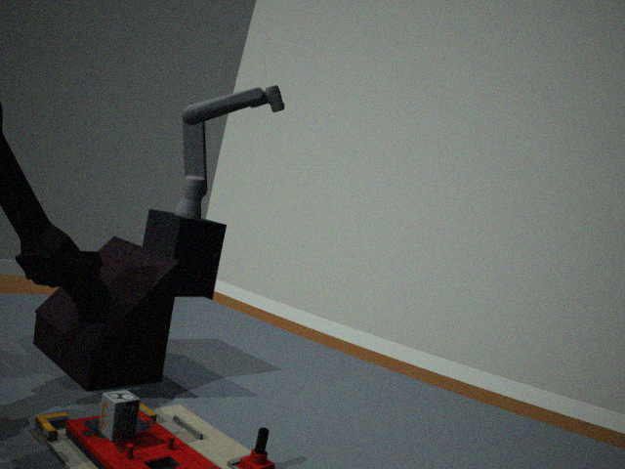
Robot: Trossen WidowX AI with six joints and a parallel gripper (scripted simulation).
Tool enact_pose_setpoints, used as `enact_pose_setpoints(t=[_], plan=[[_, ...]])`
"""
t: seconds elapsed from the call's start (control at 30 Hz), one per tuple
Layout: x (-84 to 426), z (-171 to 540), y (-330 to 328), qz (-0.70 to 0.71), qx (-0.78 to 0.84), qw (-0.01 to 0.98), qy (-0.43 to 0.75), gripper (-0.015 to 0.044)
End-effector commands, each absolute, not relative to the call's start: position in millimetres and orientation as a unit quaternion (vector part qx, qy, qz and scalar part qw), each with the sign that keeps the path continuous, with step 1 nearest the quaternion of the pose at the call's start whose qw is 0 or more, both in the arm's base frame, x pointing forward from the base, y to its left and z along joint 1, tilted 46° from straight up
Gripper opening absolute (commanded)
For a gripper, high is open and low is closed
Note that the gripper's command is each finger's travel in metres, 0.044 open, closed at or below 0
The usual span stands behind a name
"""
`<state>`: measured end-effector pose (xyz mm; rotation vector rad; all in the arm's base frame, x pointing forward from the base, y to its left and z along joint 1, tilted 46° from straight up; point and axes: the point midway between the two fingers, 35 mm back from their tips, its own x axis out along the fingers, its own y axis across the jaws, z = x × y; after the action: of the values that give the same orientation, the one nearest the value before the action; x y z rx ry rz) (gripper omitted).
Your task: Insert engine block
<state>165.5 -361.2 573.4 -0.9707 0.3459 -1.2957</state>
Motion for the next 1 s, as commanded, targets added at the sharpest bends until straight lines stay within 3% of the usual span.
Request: enact_pose_setpoints(t=[0.0,0.47,0.97], plan=[[195,537,-364,-0.548,-0.388,0.720,0.173,0.0440],[300,407,-323,-0.431,-0.244,0.828,0.265,0.0440],[359,254,-196,-0.304,-0.138,0.835,0.437,0.0440]])
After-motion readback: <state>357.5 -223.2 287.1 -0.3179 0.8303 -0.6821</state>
